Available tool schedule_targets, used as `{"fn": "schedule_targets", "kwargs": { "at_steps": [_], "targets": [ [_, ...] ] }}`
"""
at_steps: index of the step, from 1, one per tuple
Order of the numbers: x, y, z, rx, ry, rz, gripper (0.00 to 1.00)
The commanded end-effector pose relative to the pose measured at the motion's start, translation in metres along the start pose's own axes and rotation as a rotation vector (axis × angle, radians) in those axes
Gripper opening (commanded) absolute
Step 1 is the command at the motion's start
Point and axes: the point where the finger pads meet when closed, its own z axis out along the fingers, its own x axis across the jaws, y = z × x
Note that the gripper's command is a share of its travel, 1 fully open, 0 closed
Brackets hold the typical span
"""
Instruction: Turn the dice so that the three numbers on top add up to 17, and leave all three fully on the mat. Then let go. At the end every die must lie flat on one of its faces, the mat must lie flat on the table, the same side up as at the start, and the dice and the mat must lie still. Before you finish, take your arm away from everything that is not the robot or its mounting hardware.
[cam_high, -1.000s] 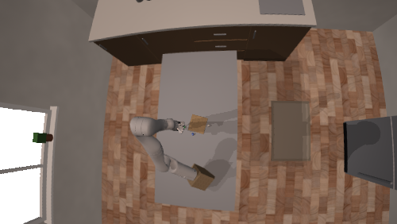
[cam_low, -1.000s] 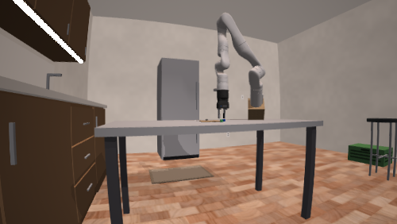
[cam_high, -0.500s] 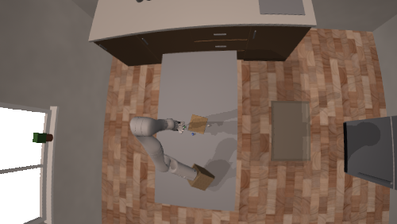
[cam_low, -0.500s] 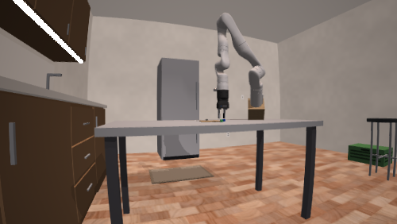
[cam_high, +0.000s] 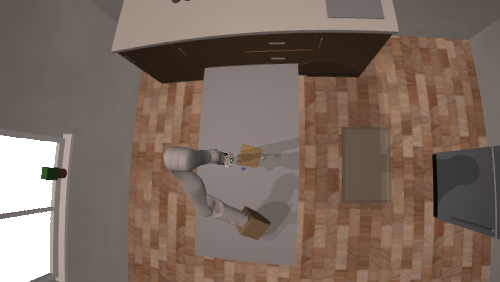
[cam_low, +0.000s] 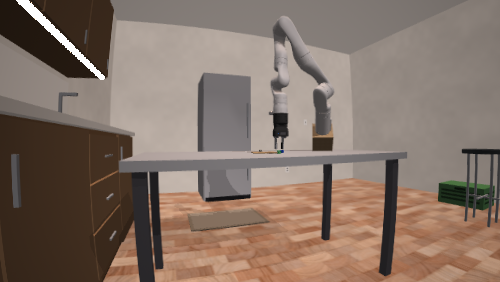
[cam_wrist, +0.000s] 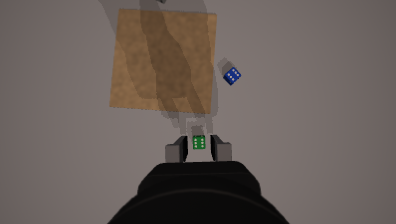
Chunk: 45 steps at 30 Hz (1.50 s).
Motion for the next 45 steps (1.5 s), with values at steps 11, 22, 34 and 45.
{"fn": "schedule_targets", "kwargs": {
  "at_steps": [11, 22, 34, 45],
  "targets": [
    [0.0, 0.0, 0.007, 0.0, -0.001, 0.0, 0.64],
    [0.0, 0.0, 0.018, 0.0, -0.001, 0.0, 0.64],
    [0.0, 0.0, 0.022, 0.0, -0.001, 0.0, 0.64],
    [0.0, 0.0, 0.022, 0.0, -0.001, 0.0, 0.64]
  ]
}}
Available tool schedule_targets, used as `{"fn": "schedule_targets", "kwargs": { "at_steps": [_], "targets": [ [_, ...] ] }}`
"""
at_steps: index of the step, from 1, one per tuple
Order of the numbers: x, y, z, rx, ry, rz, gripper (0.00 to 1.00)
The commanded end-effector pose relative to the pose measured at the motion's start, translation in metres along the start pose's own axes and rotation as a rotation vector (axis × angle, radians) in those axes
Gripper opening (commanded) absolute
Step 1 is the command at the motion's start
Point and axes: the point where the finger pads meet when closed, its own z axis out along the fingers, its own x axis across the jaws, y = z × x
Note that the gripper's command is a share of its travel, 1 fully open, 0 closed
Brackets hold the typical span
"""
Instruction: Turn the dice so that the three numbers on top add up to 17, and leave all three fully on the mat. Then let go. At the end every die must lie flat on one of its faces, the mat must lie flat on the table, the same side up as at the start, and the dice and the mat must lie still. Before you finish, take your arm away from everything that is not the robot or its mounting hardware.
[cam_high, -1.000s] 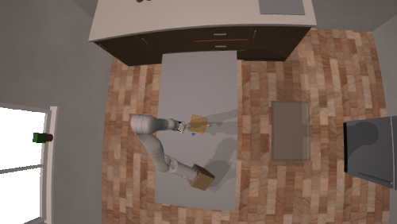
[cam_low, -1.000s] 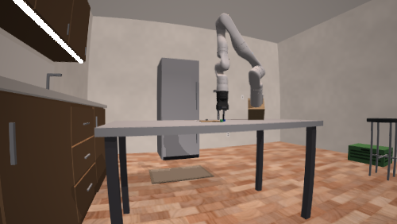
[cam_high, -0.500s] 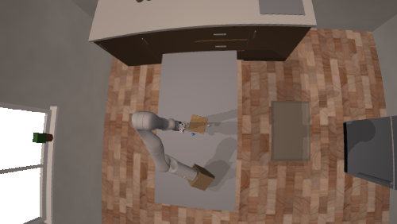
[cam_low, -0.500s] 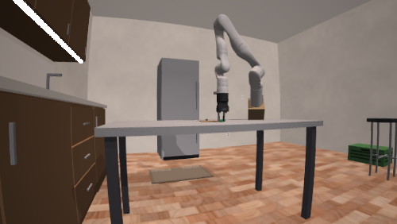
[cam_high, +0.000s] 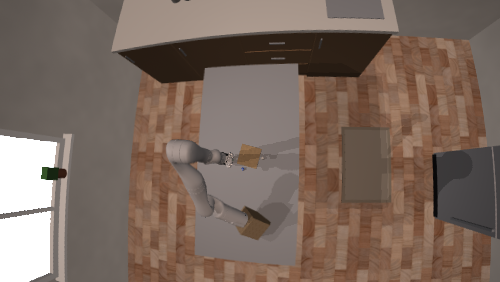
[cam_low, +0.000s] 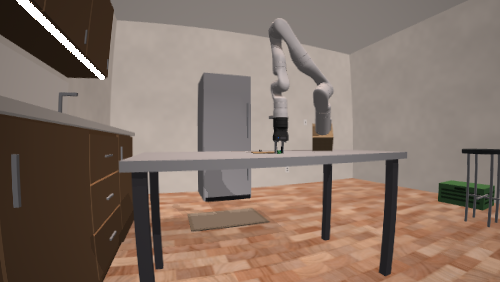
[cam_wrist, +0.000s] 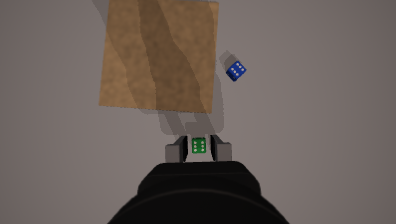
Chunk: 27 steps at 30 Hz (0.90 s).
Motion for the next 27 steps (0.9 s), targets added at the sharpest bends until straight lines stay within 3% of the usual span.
{"fn": "schedule_targets", "kwargs": {
  "at_steps": [1, 22, 23, 27],
  "targets": [
    [-0.0002, -0.0001, -0.0002, 0.0, -0.001, 0.0, 0.64],
    [-0.0002, -0.0001, -0.0002, 0.0, -0.001, 0.0, 0.64],
    [-0.0002, -0.0001, -0.0002, 0.0, -0.001, 0.0, 0.34],
    [-0.0002, -0.0001, -0.0002, 0.0, -0.001, 0.0, 0.34]
  ]
}}
